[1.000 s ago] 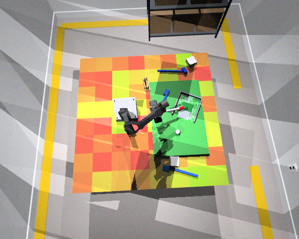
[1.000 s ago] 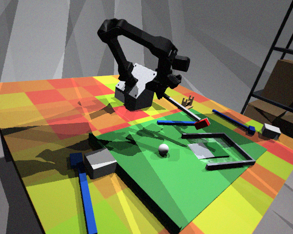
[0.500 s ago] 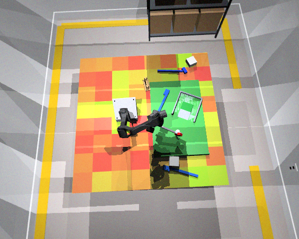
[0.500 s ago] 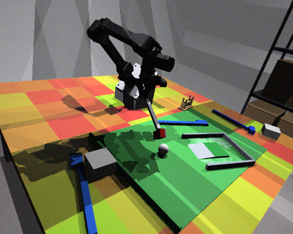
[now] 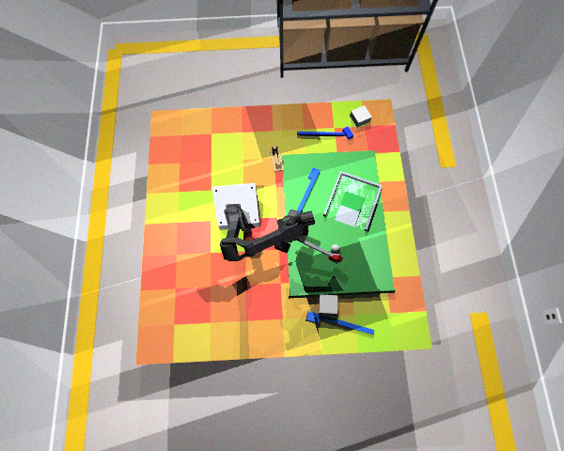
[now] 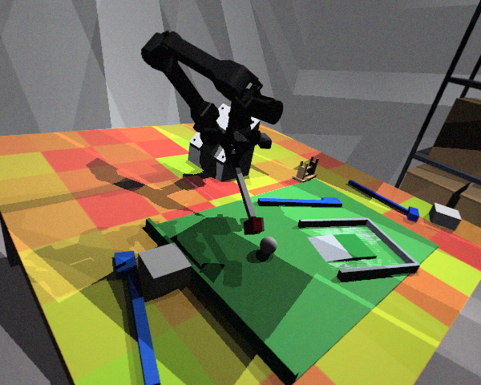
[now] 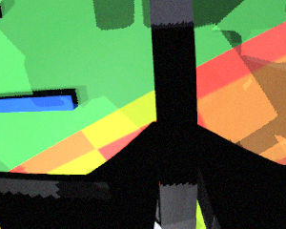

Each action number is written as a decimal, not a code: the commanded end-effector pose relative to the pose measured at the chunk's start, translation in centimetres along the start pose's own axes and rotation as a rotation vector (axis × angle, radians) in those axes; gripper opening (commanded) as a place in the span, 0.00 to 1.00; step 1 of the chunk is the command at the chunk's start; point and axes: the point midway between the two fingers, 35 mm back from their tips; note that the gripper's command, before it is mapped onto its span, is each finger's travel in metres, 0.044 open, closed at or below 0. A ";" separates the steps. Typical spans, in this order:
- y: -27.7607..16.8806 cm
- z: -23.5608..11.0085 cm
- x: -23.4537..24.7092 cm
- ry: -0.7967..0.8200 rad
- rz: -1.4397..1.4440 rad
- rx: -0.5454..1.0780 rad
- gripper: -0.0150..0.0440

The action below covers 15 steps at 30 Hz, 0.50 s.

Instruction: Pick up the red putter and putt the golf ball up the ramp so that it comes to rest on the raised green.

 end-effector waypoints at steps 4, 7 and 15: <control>-0.1 2.5 -0.3 -0.008 -0.001 -0.006 0.25; -0.1 2.6 -0.3 -0.008 -0.001 -0.006 0.25; -0.1 3.7 -0.3 -0.007 -0.001 -0.006 0.25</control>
Point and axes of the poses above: the point midway between the two fingers, 35 mm back from their tips, its own z axis out along the fingers, its own x axis across the jaws, y = z × x, and after that the axes turned 6 degrees about z, right-handed
